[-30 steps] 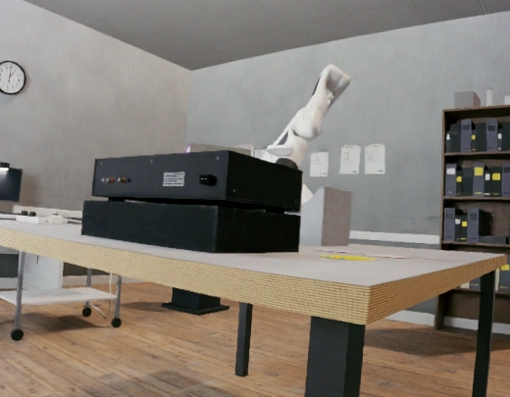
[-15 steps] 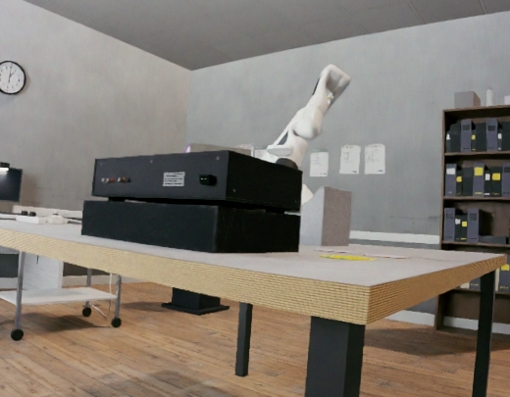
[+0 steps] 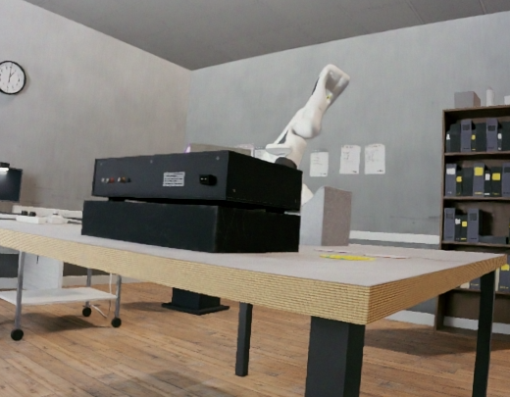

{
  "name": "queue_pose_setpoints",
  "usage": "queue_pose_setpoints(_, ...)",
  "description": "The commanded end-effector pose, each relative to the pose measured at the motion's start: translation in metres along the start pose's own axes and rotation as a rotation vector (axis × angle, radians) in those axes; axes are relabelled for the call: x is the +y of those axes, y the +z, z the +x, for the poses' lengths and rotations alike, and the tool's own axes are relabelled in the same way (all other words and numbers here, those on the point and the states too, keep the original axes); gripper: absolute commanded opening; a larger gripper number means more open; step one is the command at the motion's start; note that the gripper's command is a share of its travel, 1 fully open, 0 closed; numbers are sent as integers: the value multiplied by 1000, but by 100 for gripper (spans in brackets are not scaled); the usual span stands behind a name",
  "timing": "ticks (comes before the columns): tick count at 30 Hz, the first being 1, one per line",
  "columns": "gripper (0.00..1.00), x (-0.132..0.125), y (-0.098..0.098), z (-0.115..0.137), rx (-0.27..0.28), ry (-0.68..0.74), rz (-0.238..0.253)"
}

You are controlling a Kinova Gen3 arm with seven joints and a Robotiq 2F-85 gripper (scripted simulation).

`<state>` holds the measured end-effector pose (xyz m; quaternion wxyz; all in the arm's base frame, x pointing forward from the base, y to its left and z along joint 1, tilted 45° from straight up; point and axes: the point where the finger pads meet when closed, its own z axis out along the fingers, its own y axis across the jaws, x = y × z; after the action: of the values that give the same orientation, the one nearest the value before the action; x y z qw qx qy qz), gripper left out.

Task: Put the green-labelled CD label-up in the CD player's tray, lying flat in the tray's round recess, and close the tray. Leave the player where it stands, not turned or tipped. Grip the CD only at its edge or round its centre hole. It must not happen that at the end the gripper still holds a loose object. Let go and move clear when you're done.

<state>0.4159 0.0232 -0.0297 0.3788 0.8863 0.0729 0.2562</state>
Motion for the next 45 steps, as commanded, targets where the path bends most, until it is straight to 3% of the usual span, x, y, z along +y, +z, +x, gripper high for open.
queue_pose_setpoints(1, 10, 0, 4, 5, 0, 4, 0)
queue_pose_setpoints(45, 10, 0, 73, 104, 0, 4, 0)
